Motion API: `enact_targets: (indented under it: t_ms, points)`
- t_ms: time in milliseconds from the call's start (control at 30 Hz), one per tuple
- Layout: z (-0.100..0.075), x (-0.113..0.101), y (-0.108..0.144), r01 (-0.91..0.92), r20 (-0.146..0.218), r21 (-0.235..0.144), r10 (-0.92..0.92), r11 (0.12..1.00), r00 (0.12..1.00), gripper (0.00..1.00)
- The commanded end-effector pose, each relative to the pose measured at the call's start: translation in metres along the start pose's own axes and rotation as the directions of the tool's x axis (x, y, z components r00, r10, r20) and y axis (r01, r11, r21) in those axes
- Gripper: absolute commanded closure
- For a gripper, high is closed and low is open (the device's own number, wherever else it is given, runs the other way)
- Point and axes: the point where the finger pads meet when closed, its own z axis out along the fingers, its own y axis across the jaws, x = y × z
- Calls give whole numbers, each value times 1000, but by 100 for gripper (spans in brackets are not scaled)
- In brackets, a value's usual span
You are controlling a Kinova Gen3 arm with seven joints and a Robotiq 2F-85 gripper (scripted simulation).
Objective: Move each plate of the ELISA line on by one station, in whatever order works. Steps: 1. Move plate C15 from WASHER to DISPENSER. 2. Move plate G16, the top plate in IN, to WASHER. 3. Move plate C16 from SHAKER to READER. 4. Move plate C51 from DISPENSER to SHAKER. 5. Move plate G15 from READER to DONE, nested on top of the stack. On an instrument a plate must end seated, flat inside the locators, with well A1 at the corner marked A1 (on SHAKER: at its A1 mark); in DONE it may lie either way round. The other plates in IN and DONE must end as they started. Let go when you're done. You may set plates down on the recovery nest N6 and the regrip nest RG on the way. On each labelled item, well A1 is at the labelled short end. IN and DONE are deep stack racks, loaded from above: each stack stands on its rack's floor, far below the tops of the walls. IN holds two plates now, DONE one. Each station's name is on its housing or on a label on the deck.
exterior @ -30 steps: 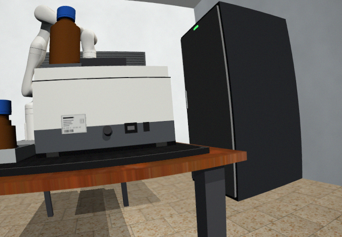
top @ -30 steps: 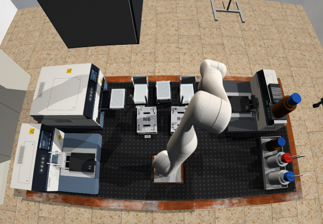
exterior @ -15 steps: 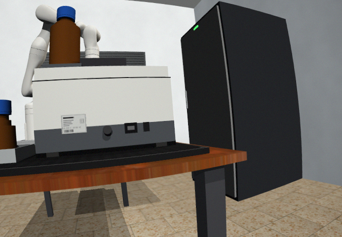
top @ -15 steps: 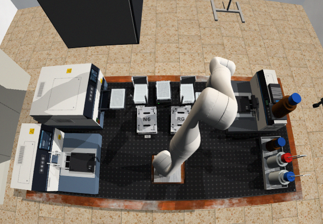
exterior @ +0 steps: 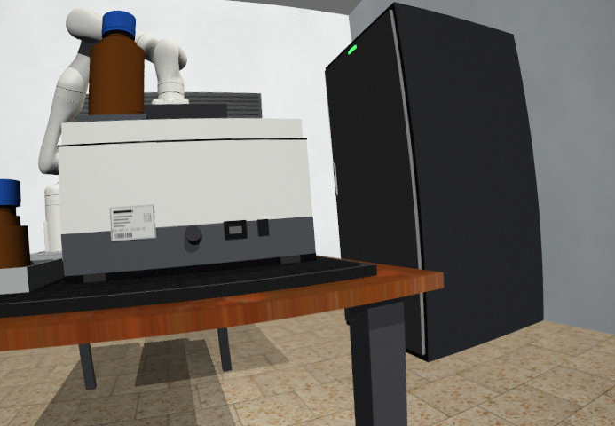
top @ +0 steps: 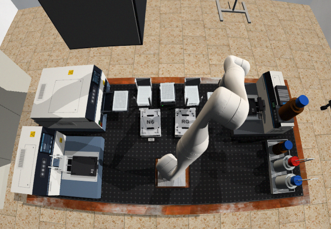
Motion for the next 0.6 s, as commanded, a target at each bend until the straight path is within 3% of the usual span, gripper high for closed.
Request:
enact_targets:
  t_ms: [0, 567]
  points:
    - [-1, 12, -5, 0, -1, 1, 0, 1000, 1000, 6]
    - [-1, 59, -13, -1, -1, 1, 1, 1000, 1000, 6]
